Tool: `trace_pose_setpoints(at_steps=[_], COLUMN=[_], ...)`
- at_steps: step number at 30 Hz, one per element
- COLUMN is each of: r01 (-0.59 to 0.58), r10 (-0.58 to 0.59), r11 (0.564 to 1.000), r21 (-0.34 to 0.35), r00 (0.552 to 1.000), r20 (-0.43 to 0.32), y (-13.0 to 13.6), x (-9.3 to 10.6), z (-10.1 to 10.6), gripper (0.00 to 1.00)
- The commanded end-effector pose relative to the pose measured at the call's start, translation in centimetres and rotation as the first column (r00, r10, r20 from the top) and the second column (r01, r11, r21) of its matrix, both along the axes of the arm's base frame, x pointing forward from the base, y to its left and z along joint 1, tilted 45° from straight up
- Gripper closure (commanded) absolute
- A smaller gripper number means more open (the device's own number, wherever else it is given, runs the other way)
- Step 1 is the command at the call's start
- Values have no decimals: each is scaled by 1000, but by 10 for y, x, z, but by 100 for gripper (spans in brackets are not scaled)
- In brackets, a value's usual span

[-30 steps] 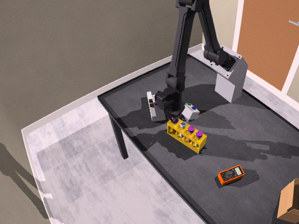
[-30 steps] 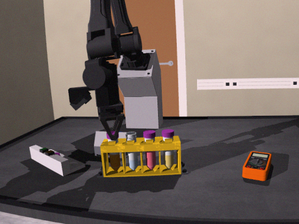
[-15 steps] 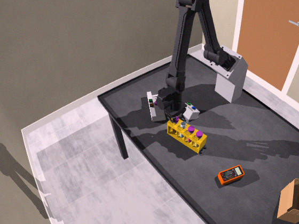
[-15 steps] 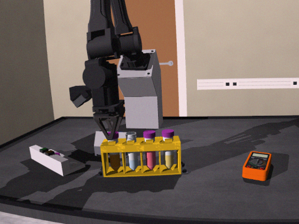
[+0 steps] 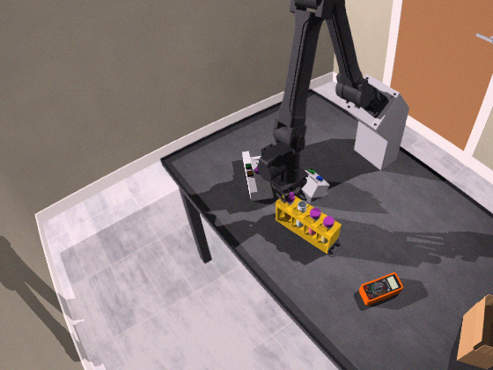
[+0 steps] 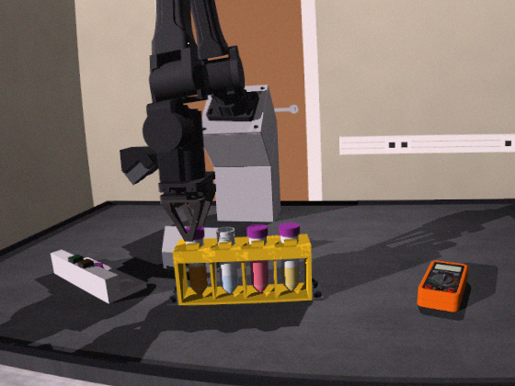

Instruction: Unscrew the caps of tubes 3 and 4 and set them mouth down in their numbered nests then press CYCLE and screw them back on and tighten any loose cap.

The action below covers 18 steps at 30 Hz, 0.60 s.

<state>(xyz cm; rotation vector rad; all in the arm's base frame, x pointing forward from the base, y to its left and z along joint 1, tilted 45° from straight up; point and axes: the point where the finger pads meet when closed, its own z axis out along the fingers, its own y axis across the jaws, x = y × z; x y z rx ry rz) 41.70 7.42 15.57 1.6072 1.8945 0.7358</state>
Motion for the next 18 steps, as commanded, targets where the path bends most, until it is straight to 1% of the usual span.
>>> trace_pose_setpoints(at_steps=[1, 6, 8, 9, 18], r01=[-2, -2, -2, 1, 1], r10=[2, 2, 2, -1, -1], r11=[1000, 1000, 1000, 1000, 1000], r21=[11, 11, 12, 6, 6], r00=[1000, 1000, 1000, 1000, 1000], r20=[6, 6, 12, 15, 15], y=[5, 5, 6, 3, 3], x=[-7, -7, -6, 1, 1], z=[5, 5, 8, 7, 7], gripper=[51, 51, 51, 100, 100])
